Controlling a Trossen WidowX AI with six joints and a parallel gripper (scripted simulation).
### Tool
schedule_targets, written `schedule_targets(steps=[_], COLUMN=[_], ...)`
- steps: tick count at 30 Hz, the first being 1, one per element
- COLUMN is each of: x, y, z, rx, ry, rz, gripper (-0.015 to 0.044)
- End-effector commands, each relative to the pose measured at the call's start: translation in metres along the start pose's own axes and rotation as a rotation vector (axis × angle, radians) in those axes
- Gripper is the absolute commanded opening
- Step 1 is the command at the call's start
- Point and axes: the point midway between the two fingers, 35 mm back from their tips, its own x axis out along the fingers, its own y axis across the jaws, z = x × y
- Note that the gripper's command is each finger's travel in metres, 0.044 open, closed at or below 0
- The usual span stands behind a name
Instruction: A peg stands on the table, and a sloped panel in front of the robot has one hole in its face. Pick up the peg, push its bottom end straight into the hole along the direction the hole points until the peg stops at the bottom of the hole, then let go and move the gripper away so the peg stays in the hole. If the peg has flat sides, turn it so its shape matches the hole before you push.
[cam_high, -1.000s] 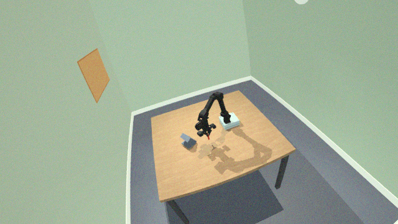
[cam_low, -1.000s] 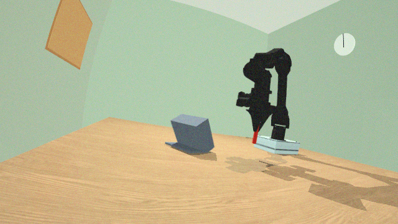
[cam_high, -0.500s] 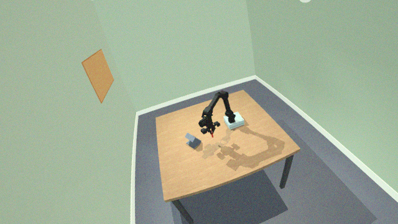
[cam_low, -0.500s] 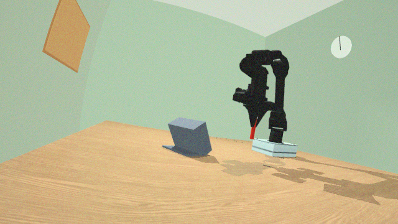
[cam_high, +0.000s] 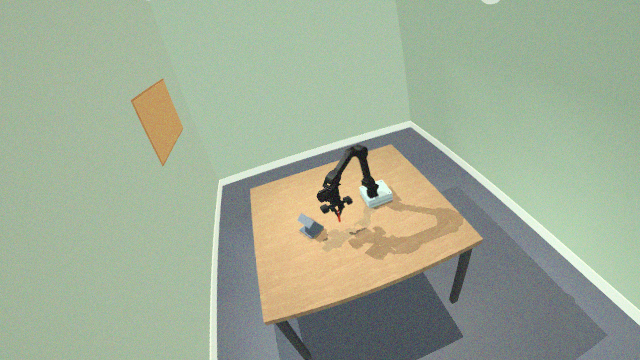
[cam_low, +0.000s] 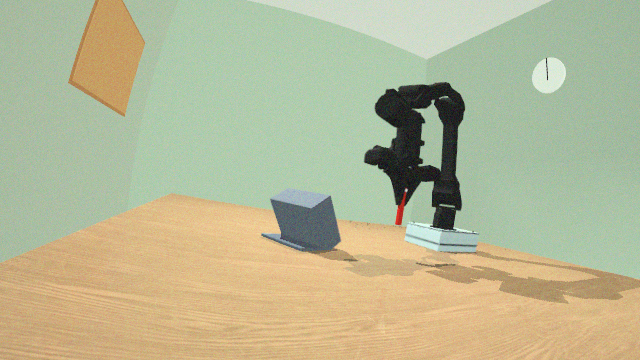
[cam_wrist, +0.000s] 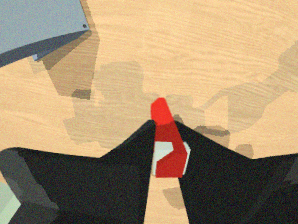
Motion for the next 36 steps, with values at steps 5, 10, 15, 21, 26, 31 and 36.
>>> schedule_targets(steps=[5, 10, 15, 21, 26, 31, 36], x=[0.002, 0.003, 0.004, 0.005, 0.006, 0.007, 0.007], y=[0.003, 0.006, 0.008, 0.011, 0.014, 0.016, 0.018], z=[0.007, 0.011, 0.016, 0.022, 0.026, 0.031, 0.036], rx=[0.071, 0.115, 0.158, 0.21, 0.252, 0.293, 0.334], ry=[0.037, 0.06, 0.083, 0.11, 0.133, 0.155, 0.178], rz=[0.026, 0.044, 0.062, 0.084, 0.102, 0.121, 0.139], gripper=[0.0, 0.0, 0.0, 0.0, 0.0, 0.0, 0.0])
